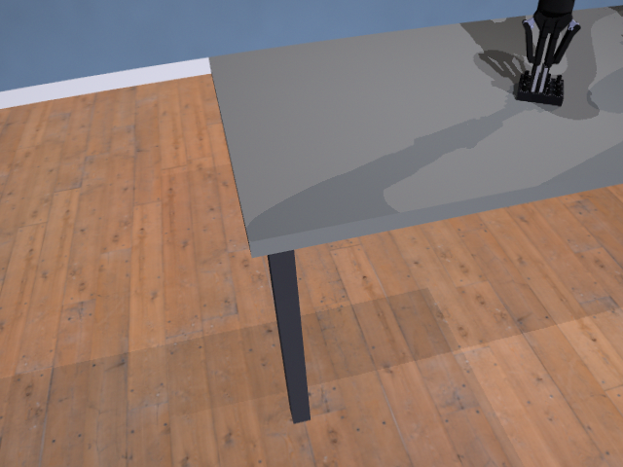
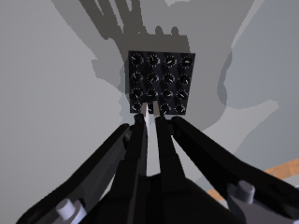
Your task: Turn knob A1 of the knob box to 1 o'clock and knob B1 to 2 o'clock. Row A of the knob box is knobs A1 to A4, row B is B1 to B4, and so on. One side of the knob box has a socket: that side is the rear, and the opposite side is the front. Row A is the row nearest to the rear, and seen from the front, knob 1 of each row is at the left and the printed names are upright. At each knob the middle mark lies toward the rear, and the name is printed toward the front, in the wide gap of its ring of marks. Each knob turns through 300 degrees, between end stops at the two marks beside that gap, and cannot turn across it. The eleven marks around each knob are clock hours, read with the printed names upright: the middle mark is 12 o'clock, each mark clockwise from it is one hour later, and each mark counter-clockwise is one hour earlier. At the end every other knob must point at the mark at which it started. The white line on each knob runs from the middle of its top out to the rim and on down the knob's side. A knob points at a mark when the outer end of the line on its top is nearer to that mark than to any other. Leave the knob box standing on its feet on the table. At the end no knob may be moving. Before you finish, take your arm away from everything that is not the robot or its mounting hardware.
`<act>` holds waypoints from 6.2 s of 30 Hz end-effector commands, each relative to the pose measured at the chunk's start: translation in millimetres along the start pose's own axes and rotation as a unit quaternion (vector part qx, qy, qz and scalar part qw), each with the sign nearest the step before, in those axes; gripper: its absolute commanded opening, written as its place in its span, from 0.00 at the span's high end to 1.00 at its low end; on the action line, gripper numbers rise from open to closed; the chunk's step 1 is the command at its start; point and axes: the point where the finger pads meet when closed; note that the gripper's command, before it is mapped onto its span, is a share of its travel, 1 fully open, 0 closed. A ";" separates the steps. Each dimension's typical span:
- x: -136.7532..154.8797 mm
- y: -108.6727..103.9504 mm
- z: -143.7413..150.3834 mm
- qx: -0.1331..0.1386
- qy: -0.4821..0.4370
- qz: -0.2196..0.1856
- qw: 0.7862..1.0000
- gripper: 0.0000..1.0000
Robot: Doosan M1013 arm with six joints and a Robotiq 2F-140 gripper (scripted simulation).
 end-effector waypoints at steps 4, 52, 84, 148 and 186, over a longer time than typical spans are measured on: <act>0.0 -0.1 0.1 -0.001 0.046 0.000 0.999 0.95; 0.0 -0.1 0.1 -0.001 0.119 0.000 0.993 0.88; 0.0 -29.8 0.1 -0.001 0.119 0.000 0.993 0.88; -0.2 -58.1 -0.2 -0.001 0.699 0.000 0.715 0.88; -0.2 -57.2 -0.2 -0.001 0.699 0.000 0.715 0.88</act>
Point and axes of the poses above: the point where the finger pads meet when closed, its own y axis out along the fingers, its own z axis across the jaws, x = y × z, and after that the axes turned 11 degrees about y, right-handed
